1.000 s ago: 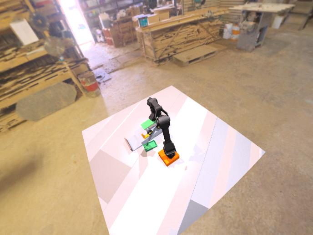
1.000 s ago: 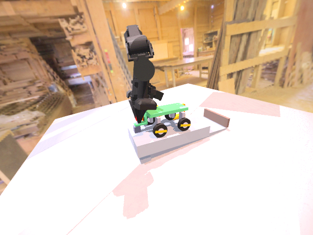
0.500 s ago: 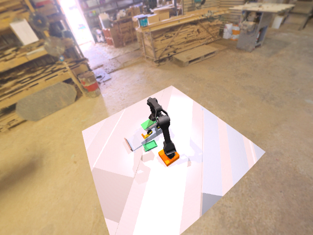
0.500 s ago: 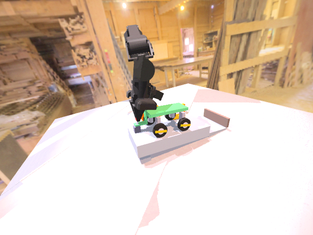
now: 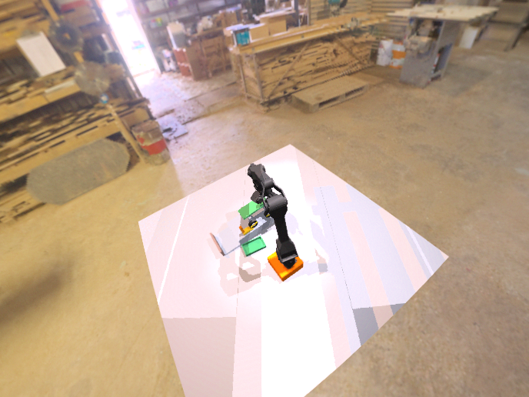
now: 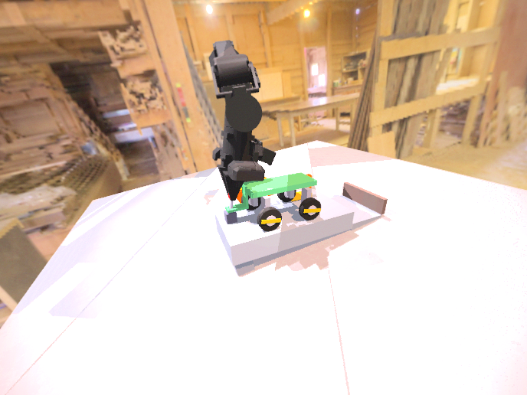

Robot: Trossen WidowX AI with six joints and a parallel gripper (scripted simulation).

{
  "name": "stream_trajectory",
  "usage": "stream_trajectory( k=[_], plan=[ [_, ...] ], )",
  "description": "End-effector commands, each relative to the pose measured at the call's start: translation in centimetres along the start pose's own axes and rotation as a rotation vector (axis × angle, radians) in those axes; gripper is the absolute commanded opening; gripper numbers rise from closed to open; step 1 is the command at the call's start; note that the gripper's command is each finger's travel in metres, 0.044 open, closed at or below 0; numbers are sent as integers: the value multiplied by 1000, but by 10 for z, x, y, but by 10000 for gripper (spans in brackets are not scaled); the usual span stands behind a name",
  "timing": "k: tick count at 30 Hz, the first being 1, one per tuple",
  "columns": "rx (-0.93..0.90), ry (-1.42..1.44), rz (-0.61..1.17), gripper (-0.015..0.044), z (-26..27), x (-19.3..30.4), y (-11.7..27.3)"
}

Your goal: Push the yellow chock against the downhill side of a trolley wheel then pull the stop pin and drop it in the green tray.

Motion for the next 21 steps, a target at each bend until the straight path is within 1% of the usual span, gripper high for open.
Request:
stream_trajectory(
  k=[1,21],
  plan=[
    [5,-4,5,0,0,1,5],
    [4,-4,5,0,1,2,18]
  ],
)
Point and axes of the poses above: the point midway between the two fingers, 35 mm back from their tips, its own y axis back along the fingers, its own z axis across the jaws, x = y × z, the point moved 7 cm from there along y, back along the fingers, and after that the axes turned 5 degrees about y, right-handed, at the moved point
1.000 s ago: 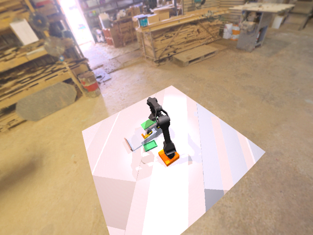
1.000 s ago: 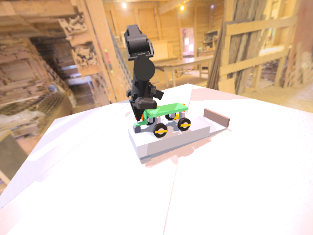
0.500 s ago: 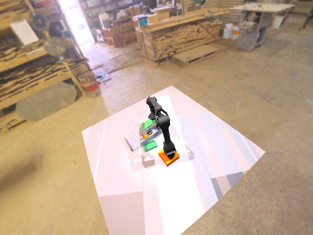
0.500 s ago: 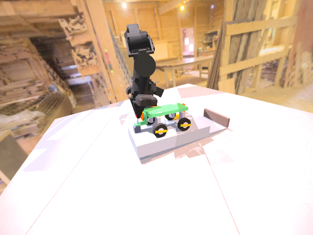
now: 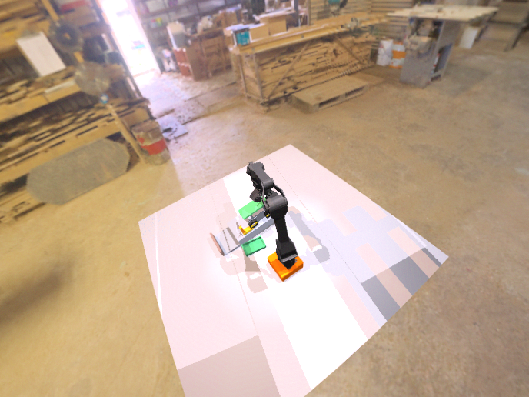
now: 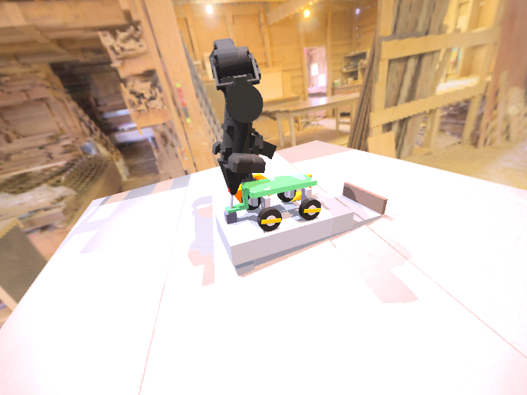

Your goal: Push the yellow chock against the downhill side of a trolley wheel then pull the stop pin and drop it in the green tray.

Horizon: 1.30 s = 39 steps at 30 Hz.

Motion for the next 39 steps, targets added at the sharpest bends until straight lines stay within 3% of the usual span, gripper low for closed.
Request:
stream_trajectory(
  k=[1,39],
  plan=[
    [5,-8,7,0,0,1,5],
    [5,-8,9,0,1,28,18]
  ],
)
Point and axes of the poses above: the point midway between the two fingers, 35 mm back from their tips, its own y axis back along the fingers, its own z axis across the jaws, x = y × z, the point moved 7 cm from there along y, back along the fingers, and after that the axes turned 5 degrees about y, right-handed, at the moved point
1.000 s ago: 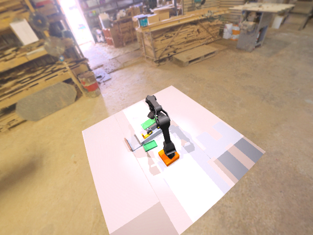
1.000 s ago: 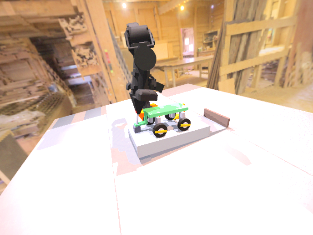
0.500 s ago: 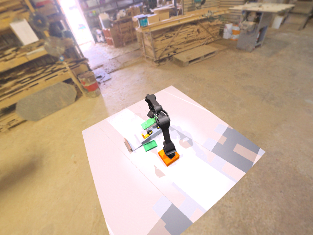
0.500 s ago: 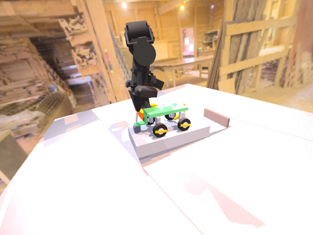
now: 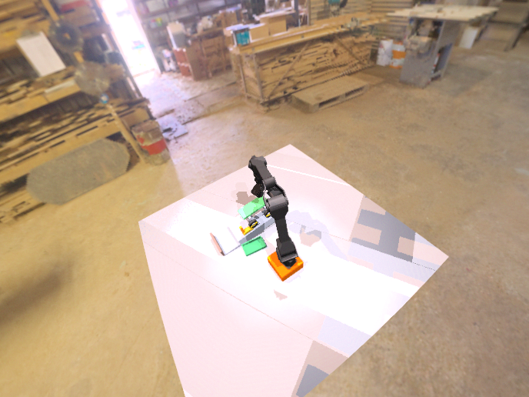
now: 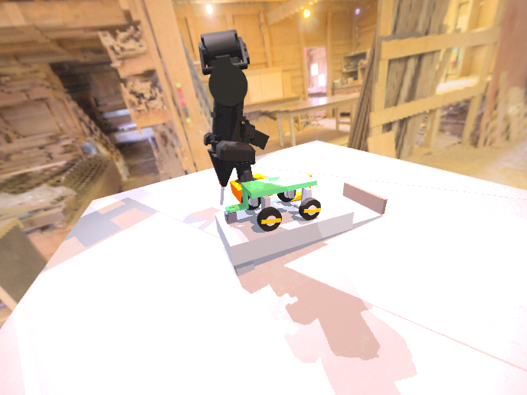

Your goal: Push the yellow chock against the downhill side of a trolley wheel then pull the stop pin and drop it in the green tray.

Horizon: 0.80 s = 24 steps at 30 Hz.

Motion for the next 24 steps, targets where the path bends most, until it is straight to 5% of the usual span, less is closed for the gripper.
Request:
stream_trajectory(
  k=[1,24],
  plan=[
    [-6,5,3,0,0,7,-2],
    [-10,6,4,0,57,8,-7]
  ],
)
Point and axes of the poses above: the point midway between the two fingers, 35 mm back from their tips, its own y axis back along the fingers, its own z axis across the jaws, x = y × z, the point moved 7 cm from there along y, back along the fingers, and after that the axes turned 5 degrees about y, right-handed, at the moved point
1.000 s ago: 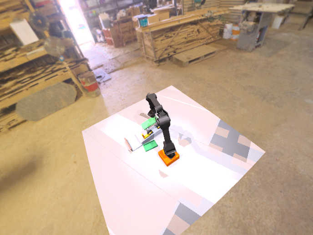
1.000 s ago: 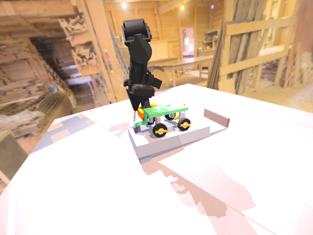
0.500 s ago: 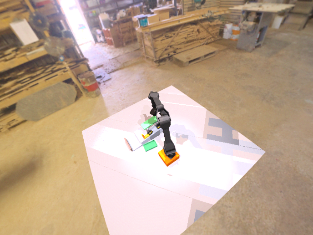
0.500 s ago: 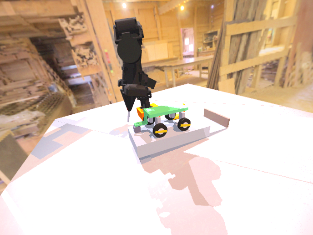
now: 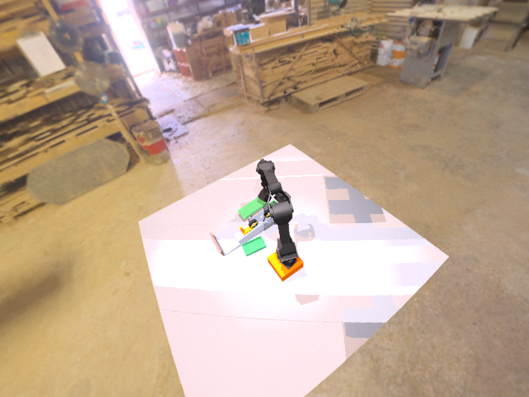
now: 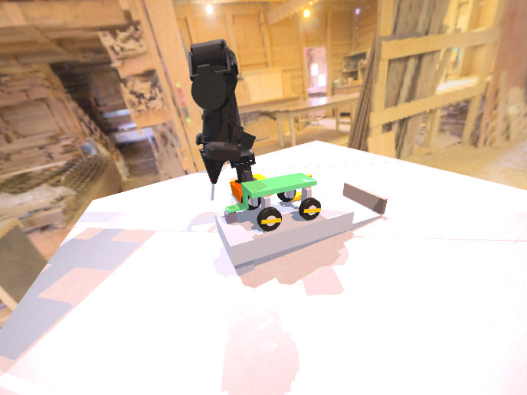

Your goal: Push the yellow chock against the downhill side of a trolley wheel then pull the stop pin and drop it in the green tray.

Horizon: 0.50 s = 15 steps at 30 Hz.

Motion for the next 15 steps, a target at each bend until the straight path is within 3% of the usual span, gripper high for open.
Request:
stream_trajectory(
  k=[1,15],
  plan=[
    [5,2,5,0,15,0,1],
    [3,2,4,0,38,-6,2]
  ],
)
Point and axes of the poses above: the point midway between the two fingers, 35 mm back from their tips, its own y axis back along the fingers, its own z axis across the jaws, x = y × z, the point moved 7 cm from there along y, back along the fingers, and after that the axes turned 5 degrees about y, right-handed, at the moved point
